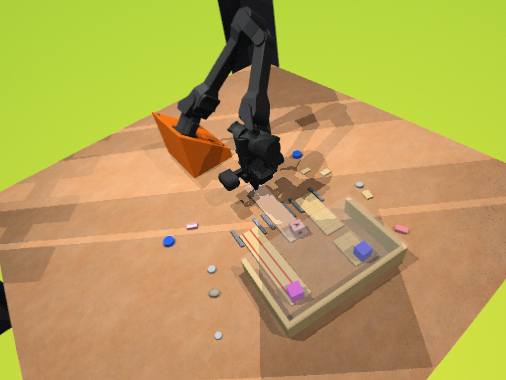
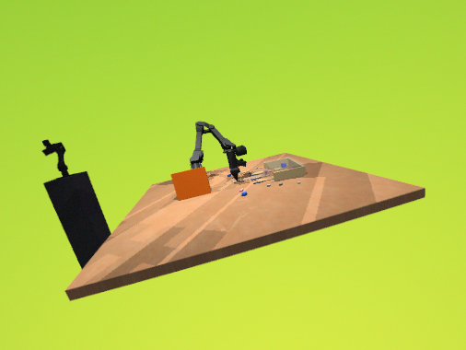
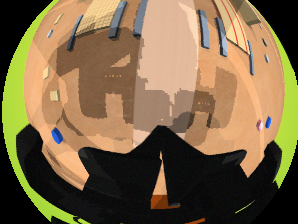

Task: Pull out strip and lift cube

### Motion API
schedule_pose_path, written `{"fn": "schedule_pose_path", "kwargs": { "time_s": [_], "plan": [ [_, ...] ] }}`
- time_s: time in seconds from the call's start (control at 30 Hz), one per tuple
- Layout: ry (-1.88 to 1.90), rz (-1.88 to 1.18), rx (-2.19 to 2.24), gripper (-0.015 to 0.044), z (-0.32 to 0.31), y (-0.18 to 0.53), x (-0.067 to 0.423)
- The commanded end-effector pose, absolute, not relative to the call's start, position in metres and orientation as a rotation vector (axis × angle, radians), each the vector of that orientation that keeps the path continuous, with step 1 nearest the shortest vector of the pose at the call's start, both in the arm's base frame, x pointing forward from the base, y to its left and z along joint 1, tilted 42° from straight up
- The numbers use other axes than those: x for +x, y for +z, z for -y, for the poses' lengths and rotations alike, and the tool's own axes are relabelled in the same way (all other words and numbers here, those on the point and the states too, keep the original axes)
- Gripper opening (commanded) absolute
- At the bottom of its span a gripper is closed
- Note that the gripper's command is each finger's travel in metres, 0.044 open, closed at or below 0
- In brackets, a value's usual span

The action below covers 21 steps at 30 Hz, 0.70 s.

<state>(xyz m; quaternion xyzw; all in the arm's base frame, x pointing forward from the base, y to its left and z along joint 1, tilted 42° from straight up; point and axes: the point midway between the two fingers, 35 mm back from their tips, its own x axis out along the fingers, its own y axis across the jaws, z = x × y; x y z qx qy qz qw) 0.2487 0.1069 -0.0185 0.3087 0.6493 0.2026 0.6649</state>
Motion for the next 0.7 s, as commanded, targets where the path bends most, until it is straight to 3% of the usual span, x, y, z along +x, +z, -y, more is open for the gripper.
{"fn": "schedule_pose_path", "kwargs": {
  "time_s": [0.0, 0.67],
  "plan": [
    [0.455, -1.494, 0.7, 0.0, -0.11, -0.022, 0.236],
    [0.455, -1.496, 0.701, 0.0, -0.114, -0.021, 0.211]
  ]
}}
